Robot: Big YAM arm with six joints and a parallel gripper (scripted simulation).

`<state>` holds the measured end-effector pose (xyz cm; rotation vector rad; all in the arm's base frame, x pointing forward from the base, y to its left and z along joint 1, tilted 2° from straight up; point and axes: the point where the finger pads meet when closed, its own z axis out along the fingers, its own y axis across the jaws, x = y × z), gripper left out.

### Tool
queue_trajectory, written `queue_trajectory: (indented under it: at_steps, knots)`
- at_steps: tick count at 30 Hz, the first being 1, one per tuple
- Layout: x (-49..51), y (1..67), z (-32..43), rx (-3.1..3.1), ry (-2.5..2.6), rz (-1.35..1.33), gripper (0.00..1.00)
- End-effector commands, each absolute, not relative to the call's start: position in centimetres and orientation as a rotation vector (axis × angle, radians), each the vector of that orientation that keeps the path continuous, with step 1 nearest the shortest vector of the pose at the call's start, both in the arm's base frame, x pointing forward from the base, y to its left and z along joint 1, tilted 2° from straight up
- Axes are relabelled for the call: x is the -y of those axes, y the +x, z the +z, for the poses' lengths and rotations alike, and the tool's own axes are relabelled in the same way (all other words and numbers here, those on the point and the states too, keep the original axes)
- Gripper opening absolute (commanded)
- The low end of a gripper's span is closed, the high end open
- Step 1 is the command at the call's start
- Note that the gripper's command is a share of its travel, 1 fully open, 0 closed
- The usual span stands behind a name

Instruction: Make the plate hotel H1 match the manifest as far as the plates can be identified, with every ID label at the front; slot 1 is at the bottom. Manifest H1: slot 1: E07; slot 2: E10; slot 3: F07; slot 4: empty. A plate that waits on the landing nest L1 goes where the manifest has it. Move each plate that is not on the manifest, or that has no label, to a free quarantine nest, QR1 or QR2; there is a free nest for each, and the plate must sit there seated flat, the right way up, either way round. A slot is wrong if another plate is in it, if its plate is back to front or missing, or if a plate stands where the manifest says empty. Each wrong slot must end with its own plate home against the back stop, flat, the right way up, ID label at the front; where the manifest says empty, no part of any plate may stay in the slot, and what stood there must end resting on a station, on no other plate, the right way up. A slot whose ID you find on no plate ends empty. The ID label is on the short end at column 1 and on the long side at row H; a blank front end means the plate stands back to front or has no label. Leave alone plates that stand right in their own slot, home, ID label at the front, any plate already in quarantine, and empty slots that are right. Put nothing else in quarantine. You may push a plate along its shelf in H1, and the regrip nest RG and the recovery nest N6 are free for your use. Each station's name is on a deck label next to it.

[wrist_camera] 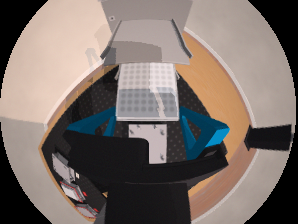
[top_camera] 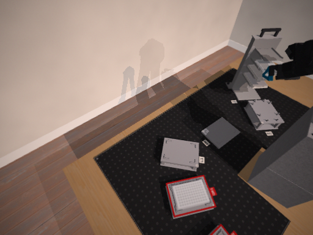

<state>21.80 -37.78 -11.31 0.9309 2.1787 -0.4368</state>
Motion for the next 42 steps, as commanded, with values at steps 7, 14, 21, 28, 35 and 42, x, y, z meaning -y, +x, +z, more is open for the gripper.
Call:
queue_trajectory:
  at_steps: [7,14,21,28,35,42]
  knots:
    - [38.6,22.5,-10.9,-2.160,0.918,-0.452,1.00]
    - [38.6,22.5,-10.9,-2.160,0.918,-0.452,1.00]
    - [38.6,22.5,-10.9,-2.160,0.918,-0.452,1.00]
    - [38.1,21.9,-9.1,-2.143,0.904,-0.470,1.00]
    - [37.1,20.7,-10.0,-2.161,0.917,-0.460,1.00]
    - [36.2,19.9,-10.1,-2.162,0.917,-0.460,1.00]
